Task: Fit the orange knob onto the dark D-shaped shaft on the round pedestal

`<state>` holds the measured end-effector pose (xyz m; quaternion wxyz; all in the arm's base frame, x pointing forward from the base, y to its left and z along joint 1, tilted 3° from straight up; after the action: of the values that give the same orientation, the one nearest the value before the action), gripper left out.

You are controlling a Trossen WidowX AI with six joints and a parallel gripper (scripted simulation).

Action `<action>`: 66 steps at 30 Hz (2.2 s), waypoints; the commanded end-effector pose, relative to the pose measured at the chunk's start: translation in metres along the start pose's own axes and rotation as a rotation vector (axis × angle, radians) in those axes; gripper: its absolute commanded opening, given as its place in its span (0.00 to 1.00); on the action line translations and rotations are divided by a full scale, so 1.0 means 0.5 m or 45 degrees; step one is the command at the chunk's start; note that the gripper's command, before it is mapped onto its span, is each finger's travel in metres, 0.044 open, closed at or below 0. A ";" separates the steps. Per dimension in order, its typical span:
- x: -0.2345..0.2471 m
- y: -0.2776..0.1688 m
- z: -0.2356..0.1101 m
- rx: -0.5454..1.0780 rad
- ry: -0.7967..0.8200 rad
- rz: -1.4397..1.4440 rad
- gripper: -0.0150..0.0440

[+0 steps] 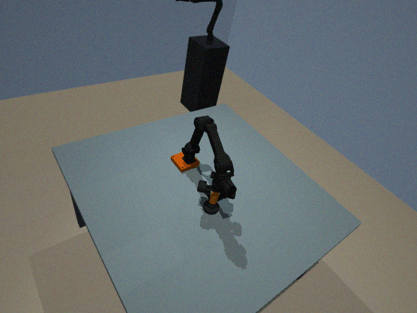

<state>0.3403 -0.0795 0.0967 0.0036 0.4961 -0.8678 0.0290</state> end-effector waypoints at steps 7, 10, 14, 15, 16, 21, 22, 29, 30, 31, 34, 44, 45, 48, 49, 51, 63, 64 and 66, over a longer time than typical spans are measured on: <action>0.002 0.003 0.002 -0.003 0.003 -0.032 0.25; 0.002 0.002 0.003 -0.003 0.003 -0.032 0.25; 0.001 0.000 0.003 -0.002 0.003 -0.032 0.25; 0.001 0.000 0.003 -0.002 0.003 -0.032 0.25; 0.001 0.000 0.003 -0.002 0.003 -0.032 0.25; 0.001 0.001 0.001 -0.003 0.003 -0.032 0.25; 0.001 0.001 -0.002 -0.003 0.003 -0.032 0.25; 0.001 0.001 -0.003 -0.003 0.003 -0.180 0.25; 0.001 0.001 -0.003 -0.003 0.003 -0.224 0.25; 0.001 0.001 -0.003 -0.003 0.003 -0.263 0.25; 0.002 0.002 -0.002 -0.003 0.003 -0.299 0.25; 0.002 0.002 0.004 -0.003 0.003 -0.299 0.25; 0.002 0.002 0.004 -0.003 0.003 -0.299 0.25; 0.002 0.002 0.005 -0.003 0.003 -0.299 0.25; 0.002 0.002 0.005 -0.003 0.003 -0.299 0.25; 0.001 0.001 0.005 -0.003 0.003 -0.299 0.25; 0.001 0.001 0.003 -0.003 0.003 -0.299 0.25; 0.001 0.001 0.001 -0.003 0.003 -0.299 0.25; 0.001 0.001 -0.003 -0.003 0.003 -0.299 0.25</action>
<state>0.3392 -0.0796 0.0952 0.0082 0.5918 -0.8056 0.0267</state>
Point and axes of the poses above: the point midway between the two fingers, 35 mm back from their tips, its own z axis out along the fingers, its own x axis across the jaws, y = z × x, the point moved 1 cm from there along -z, back along the fingers, and after that the axes turned 14 degrees about -z, right-handed, at the moved point
